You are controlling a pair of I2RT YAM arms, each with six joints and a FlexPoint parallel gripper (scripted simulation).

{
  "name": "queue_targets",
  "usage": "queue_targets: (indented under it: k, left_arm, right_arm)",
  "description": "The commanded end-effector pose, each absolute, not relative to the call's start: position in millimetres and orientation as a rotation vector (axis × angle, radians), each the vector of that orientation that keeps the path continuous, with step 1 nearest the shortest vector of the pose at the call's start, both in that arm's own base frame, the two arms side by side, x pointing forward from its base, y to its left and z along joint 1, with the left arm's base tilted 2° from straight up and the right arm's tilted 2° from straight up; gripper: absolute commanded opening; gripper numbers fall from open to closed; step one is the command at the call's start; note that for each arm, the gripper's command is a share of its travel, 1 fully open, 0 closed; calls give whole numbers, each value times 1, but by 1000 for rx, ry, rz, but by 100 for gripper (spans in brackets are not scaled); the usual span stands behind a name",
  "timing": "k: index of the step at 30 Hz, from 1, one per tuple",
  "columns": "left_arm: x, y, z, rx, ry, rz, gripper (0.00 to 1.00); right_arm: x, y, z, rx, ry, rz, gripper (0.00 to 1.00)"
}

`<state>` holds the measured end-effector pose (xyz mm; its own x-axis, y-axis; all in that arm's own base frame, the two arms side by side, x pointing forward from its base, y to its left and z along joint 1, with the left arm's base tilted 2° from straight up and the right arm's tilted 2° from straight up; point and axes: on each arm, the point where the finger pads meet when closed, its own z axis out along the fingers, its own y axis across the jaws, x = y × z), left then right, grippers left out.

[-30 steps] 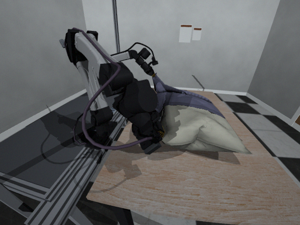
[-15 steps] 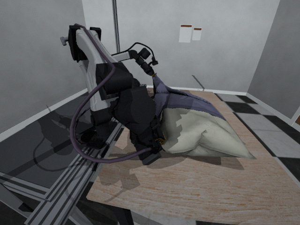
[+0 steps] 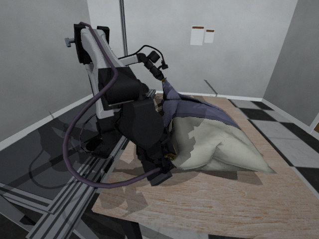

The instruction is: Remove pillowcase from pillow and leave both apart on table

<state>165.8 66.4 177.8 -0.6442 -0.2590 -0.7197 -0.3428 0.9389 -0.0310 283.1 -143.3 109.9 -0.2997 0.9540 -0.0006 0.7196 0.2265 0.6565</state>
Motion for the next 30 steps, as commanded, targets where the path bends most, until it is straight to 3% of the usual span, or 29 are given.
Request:
queue_targets:
  k: [1, 30]
  left_arm:
    - [167, 66, 182, -405, 2303, 141, 0]
    - [167, 66, 181, -411, 2298, 140, 0]
  right_arm:
    - [292, -169, 121, 1492, 2074, 734, 0]
    - [299, -227, 122, 1497, 2063, 720, 0]
